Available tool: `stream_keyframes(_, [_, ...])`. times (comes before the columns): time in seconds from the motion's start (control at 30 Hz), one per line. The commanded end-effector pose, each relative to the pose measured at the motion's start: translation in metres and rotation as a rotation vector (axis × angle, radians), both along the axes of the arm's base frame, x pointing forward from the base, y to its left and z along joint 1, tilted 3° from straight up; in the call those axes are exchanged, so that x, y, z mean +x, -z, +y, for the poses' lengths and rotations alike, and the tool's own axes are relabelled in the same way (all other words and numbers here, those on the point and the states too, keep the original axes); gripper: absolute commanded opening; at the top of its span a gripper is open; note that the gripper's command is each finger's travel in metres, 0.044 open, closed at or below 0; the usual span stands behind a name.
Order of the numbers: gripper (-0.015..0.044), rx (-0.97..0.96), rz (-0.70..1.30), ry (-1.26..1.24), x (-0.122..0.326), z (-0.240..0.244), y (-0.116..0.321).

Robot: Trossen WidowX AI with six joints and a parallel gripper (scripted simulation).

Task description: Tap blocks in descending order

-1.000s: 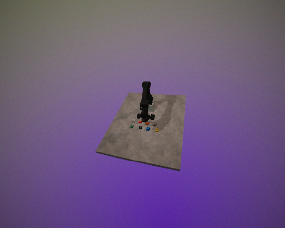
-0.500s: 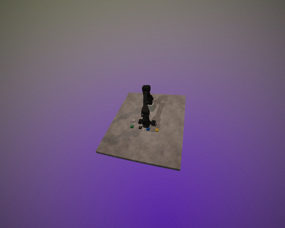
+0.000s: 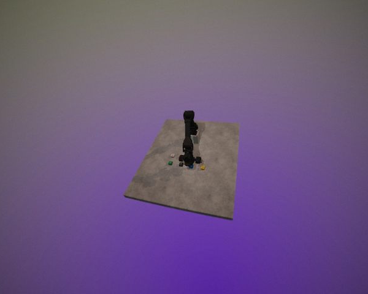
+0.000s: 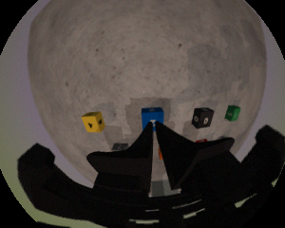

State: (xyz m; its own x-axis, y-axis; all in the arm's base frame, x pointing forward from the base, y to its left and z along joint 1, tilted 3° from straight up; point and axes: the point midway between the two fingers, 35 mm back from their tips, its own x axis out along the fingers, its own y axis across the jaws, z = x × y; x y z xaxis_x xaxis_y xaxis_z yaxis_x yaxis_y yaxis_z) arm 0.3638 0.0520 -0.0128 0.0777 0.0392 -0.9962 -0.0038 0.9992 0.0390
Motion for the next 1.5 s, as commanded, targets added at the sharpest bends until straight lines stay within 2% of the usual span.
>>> stream_keyframes(0.0, [0.0020,-0.001,0.005,0.006,-0.001,0.000,0.009])
stream_keyframes(0.33, [0.0020,-0.001,0.005,0.006,-0.001,0.000,0.014])
stream_keyframes(0.43, [0.0020,-0.001,0.004,0.005,-0.002,-0.001,-0.013])
stream_keyframes(0.6, [0.0020,-0.001,0.005,0.006,-0.003,-0.001,-0.019])
stream_keyframes(0.77, [0.0020,-0.001,0.004,0.006,-0.008,-0.004,-0.094])
stream_keyframes(1.03, [0.0020,-0.001,0.004,0.006,-0.007,-0.007,-0.097])
stream_keyframes(1.27, [0.0020,-0.002,-0.012,0.009,0.008,-0.115,-0.094])
stream_keyframes(1.47, [0.0020,-0.022,0.003,0.006,-0.006,-0.211,-0.092])
